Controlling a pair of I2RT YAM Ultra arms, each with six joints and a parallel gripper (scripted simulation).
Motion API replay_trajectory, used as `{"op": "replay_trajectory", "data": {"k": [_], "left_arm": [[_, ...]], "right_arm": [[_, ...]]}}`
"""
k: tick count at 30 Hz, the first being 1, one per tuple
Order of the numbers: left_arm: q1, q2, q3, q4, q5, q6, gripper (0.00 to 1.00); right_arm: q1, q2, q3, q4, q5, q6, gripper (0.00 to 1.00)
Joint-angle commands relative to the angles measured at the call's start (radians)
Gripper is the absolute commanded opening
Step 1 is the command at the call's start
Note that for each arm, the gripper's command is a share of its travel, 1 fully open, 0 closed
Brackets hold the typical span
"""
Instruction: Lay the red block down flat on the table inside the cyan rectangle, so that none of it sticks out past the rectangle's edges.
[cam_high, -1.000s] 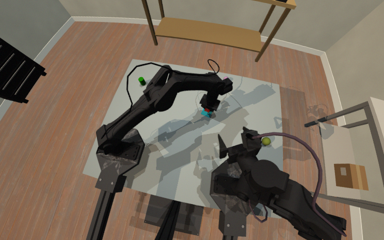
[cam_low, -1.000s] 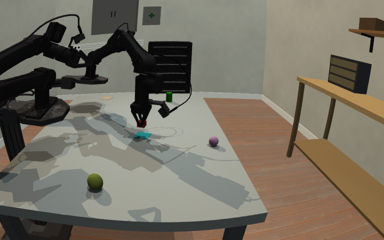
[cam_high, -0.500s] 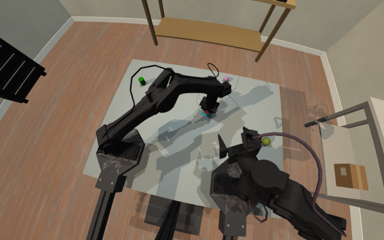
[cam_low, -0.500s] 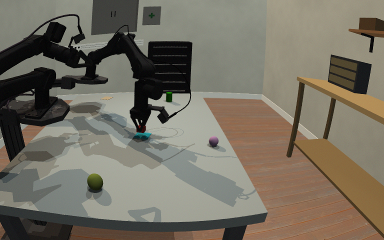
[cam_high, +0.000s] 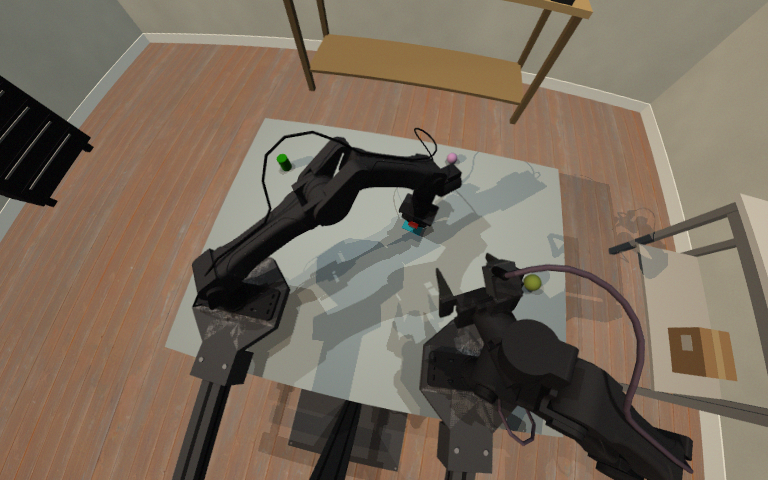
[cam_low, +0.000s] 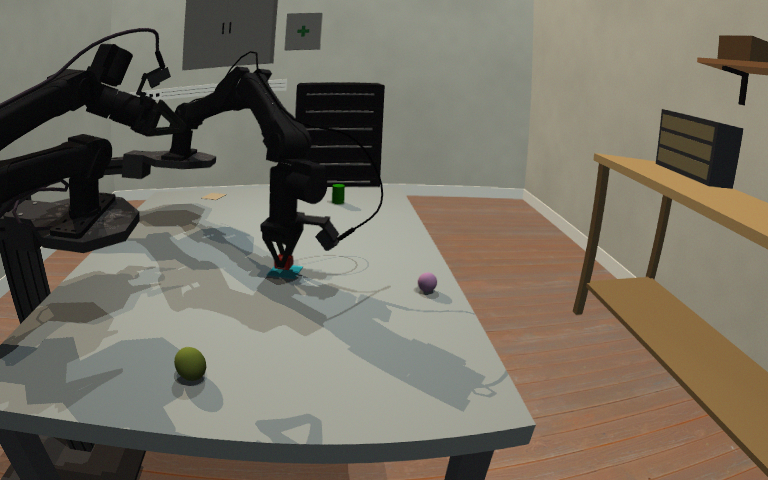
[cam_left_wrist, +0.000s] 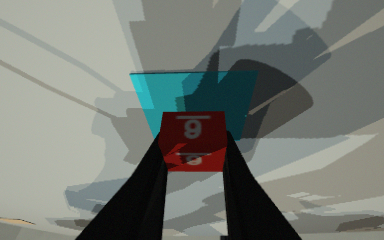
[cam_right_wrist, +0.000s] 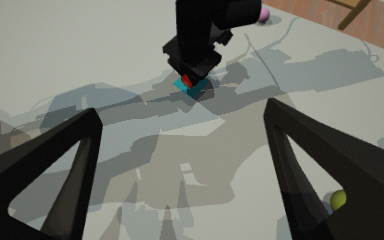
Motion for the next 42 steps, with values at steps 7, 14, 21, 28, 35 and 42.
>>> {"op": "replay_trajectory", "data": {"k": [7, 14, 21, 28, 35, 42], "left_arm": [[0.007, 0.009, 0.016, 0.029, -0.002, 0.007, 0.27], [0.008, 0.001, 0.015, 0.028, -0.003, 0.005, 0.27], [0.006, 0.018, 0.019, 0.029, -0.002, 0.006, 0.27], [0.006, 0.022, 0.020, 0.026, -0.002, 0.007, 0.27], [0.002, 0.009, 0.008, 0.023, -0.002, 0.005, 0.54], [-0.016, -0.040, -0.053, 0.000, -0.002, -0.009, 0.56]], "right_arm": [[0.013, -0.017, 0.023, 0.004, 0.012, 0.006, 1.00], [0.013, -0.017, 0.023, 0.004, 0.012, 0.006, 1.00], [0.013, -0.017, 0.023, 0.004, 0.012, 0.006, 1.00], [0.013, -0.017, 0.023, 0.004, 0.012, 0.006, 1.00], [0.013, -0.017, 0.023, 0.004, 0.012, 0.006, 1.00], [0.013, -0.017, 0.023, 0.004, 0.012, 0.006, 1.00]]}}
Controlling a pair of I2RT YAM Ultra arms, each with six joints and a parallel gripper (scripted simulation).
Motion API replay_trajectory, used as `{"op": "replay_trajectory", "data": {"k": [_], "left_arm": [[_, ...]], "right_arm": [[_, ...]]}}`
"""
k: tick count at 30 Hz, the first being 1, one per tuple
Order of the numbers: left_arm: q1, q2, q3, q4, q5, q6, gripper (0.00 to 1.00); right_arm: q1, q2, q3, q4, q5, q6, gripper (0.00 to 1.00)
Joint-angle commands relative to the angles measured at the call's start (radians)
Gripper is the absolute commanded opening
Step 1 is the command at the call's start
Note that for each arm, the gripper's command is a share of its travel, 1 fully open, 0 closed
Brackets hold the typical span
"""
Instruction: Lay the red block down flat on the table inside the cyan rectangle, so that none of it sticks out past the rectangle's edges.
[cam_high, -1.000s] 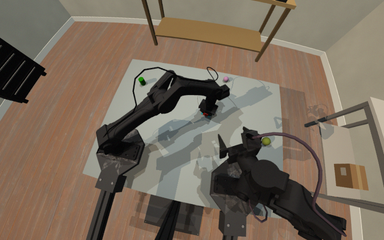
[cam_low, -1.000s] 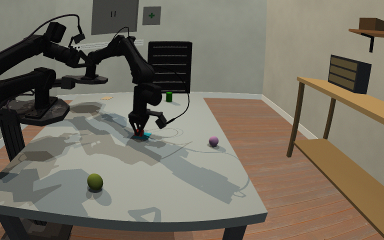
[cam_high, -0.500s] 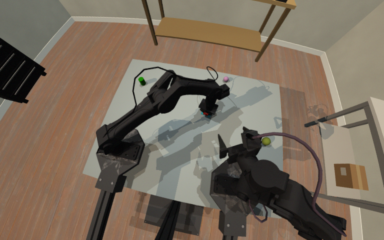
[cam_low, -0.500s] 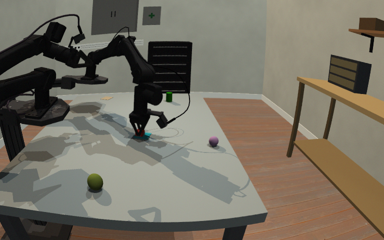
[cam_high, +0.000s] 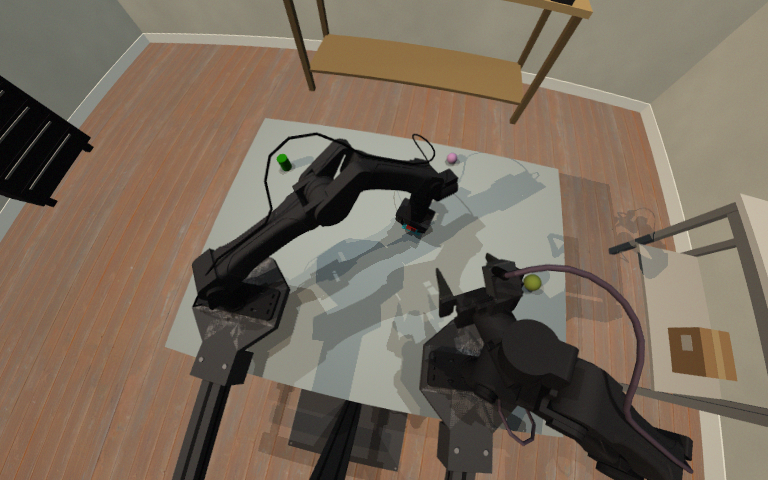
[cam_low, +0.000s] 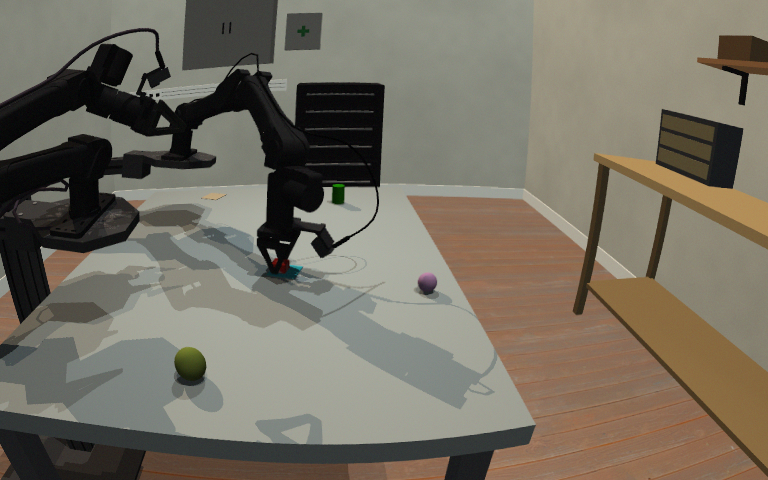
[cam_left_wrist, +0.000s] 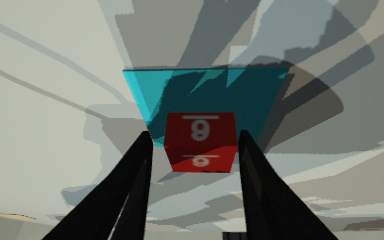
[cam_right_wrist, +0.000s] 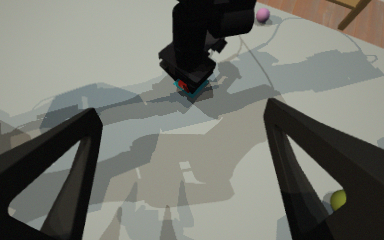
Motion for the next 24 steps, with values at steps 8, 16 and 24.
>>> {"op": "replay_trajectory", "data": {"k": [8, 16, 24], "left_arm": [[-0.012, -0.088, -0.033, 0.011, -0.014, 0.000, 0.67], [-0.020, -0.195, -0.011, -0.069, -0.016, -0.011, 1.00], [-0.022, -0.134, 0.015, -0.093, -0.013, -0.019, 1.00]], "right_arm": [[0.013, -0.017, 0.023, 0.004, 0.012, 0.006, 1.00], [0.013, -0.017, 0.023, 0.004, 0.012, 0.006, 1.00], [0.013, -0.017, 0.023, 0.004, 0.012, 0.006, 1.00]]}}
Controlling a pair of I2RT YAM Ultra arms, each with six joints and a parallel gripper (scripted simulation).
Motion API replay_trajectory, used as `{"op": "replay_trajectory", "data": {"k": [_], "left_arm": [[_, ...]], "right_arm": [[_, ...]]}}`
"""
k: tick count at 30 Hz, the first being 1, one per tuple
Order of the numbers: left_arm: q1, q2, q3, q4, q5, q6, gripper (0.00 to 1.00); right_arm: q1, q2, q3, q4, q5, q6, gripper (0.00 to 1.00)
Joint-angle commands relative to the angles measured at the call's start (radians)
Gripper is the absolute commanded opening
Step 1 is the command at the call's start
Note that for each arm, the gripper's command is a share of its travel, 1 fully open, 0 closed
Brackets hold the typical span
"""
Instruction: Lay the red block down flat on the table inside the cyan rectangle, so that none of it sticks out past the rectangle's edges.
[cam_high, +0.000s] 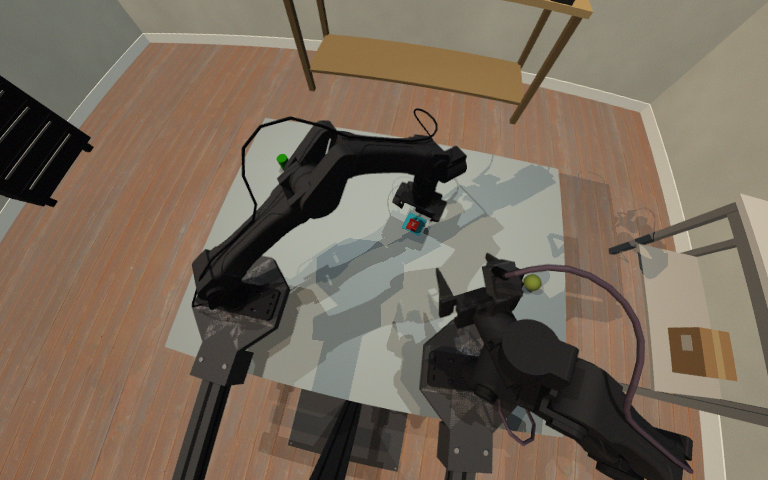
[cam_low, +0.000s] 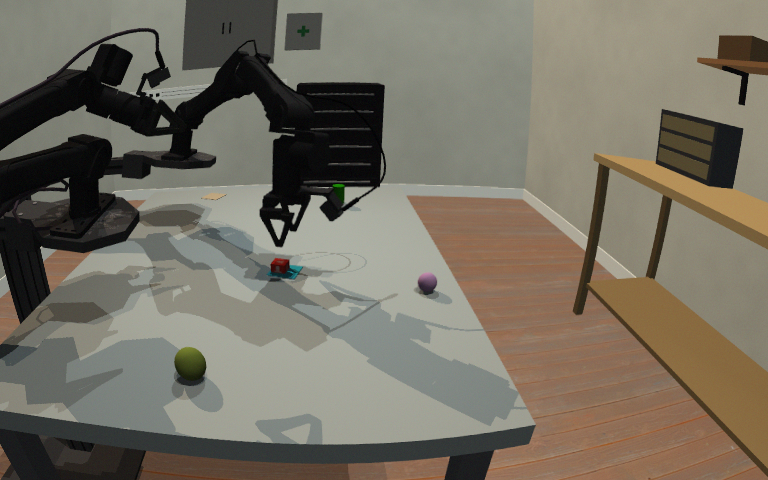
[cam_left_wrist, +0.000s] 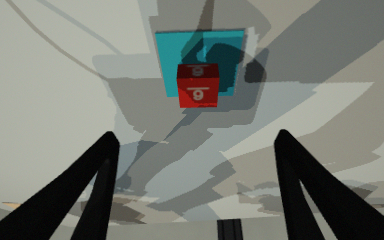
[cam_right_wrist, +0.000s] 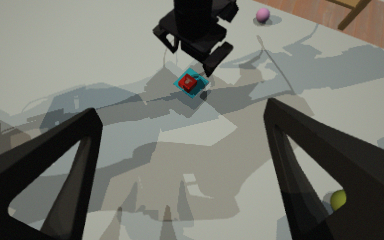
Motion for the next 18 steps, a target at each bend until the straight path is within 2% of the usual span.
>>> {"op": "replay_trajectory", "data": {"k": [1, 7, 12, 14, 15, 18], "left_arm": [[-0.019, 0.015, 0.027, -0.028, -0.005, -0.007, 1.00], [-0.022, -0.016, -0.018, 0.076, -0.023, 0.026, 1.00], [-0.031, -0.100, -0.162, 0.254, -0.052, 0.088, 1.00], [-0.031, -0.100, -0.162, 0.254, -0.052, 0.088, 1.00], [-0.034, -0.140, -0.237, 0.328, -0.058, 0.110, 1.00], [-0.042, -0.226, -0.365, 0.467, -0.075, 0.161, 1.00]], "right_arm": [[0.013, -0.017, 0.023, 0.004, 0.012, 0.006, 1.00], [0.013, -0.017, 0.023, 0.004, 0.012, 0.006, 1.00], [0.013, -0.017, 0.023, 0.004, 0.012, 0.006, 1.00], [0.013, -0.017, 0.023, 0.004, 0.012, 0.006, 1.00], [0.013, -0.017, 0.023, 0.004, 0.012, 0.006, 1.00], [0.013, -0.017, 0.023, 0.004, 0.012, 0.006, 1.00]]}}
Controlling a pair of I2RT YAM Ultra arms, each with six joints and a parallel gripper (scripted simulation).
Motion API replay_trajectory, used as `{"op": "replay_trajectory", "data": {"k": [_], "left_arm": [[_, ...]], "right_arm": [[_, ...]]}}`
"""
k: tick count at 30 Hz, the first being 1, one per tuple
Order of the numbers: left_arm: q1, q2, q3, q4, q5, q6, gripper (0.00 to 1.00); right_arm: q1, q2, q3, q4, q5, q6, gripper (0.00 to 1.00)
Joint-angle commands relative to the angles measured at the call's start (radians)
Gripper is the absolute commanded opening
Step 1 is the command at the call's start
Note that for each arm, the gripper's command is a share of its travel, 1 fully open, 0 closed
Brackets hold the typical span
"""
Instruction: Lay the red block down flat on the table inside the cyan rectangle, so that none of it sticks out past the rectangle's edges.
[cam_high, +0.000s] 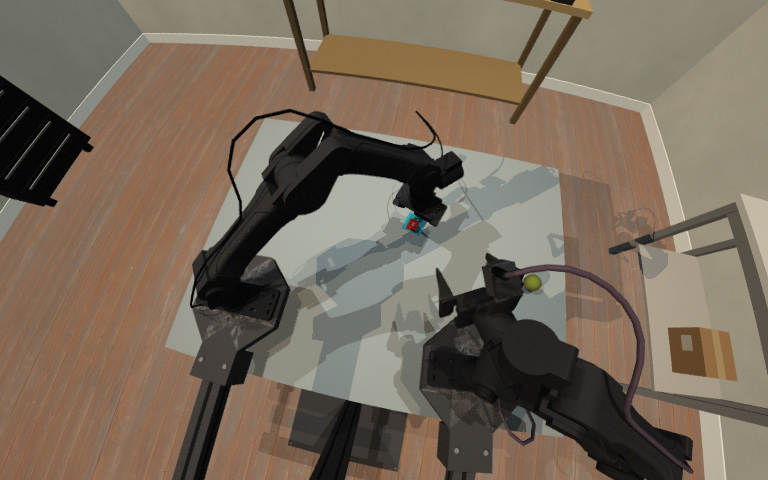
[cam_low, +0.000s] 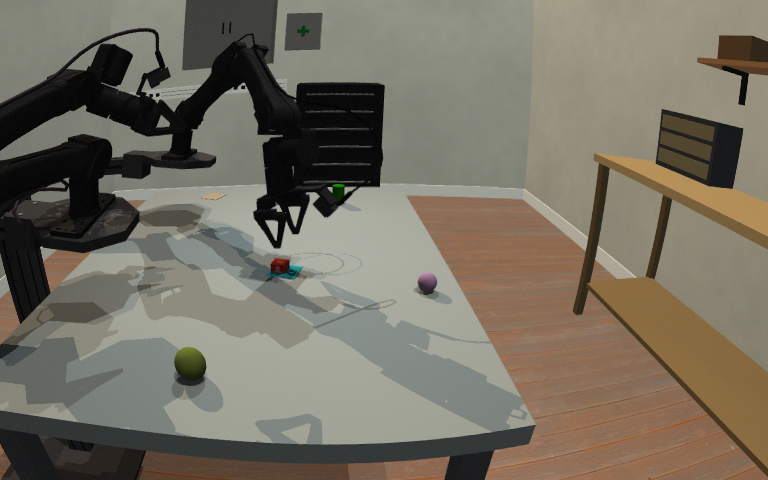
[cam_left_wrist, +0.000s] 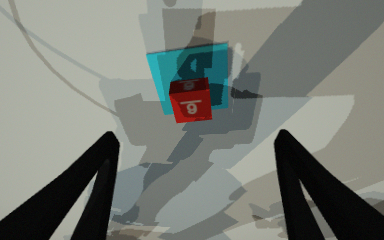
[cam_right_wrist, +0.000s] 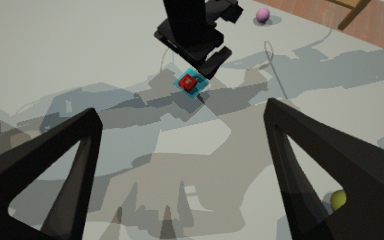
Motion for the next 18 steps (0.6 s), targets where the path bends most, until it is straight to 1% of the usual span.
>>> {"op": "replay_trajectory", "data": {"k": [1, 6, 11, 13, 14, 18], "left_arm": [[-0.023, -0.119, -0.120, 0.212, -0.035, 0.075, 1.00], [-0.029, -0.226, -0.352, 0.428, -0.035, 0.155, 1.00], [-0.030, -0.328, -0.582, 0.677, -0.022, 0.254, 1.00], [-0.030, -0.328, -0.582, 0.677, -0.022, 0.254, 1.00], [-0.027, -0.349, -0.639, 0.759, -0.013, 0.280, 1.00], [-0.019, -0.394, -0.773, 0.940, 0.000, 0.356, 1.00]], "right_arm": [[0.013, -0.017, 0.023, 0.004, 0.012, 0.006, 1.00], [0.013, -0.017, 0.023, 0.004, 0.012, 0.006, 1.00], [0.013, -0.017, 0.023, 0.004, 0.012, 0.006, 1.00], [0.013, -0.017, 0.023, 0.004, 0.012, 0.006, 1.00], [0.013, -0.017, 0.023, 0.004, 0.012, 0.006, 1.00], [0.013, -0.017, 0.023, 0.004, 0.012, 0.006, 1.00]]}}
